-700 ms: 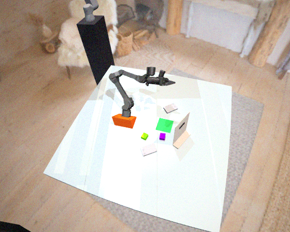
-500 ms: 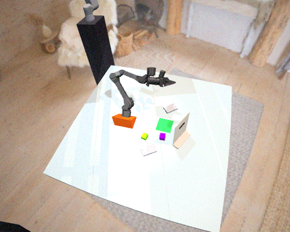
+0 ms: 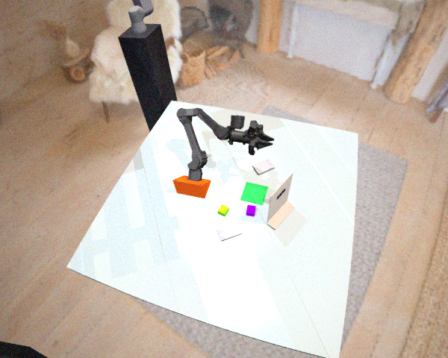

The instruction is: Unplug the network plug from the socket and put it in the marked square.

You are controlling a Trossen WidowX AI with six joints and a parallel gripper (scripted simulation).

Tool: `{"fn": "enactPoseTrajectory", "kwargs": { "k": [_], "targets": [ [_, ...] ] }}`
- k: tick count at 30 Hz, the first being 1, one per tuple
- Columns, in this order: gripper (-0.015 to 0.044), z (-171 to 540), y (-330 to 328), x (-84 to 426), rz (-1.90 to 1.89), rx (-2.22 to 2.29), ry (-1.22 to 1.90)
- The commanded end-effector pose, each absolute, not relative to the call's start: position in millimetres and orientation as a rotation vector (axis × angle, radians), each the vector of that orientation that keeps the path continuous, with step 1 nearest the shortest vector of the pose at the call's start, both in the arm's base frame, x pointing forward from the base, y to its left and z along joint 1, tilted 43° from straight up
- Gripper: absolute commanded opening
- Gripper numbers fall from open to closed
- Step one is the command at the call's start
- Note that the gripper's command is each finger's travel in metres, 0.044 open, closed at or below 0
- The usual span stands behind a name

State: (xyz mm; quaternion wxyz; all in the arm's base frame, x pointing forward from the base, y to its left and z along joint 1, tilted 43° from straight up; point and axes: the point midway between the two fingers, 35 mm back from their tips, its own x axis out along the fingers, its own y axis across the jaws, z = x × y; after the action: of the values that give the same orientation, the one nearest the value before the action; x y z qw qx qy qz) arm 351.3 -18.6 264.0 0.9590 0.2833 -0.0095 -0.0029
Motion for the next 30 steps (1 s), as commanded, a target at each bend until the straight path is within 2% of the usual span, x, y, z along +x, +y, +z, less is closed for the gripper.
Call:
{"fn": "enactPoseTrajectory", "kwargs": {
  "k": [1, 30],
  "targets": [
    [0.0156, 241.3, -24.0, 354.9, -0.018, 0.730, 0.000],
    [0.0156, 129.9, -56.8, 339.1, -0.129, 1.755, 0.014]
  ]
}}
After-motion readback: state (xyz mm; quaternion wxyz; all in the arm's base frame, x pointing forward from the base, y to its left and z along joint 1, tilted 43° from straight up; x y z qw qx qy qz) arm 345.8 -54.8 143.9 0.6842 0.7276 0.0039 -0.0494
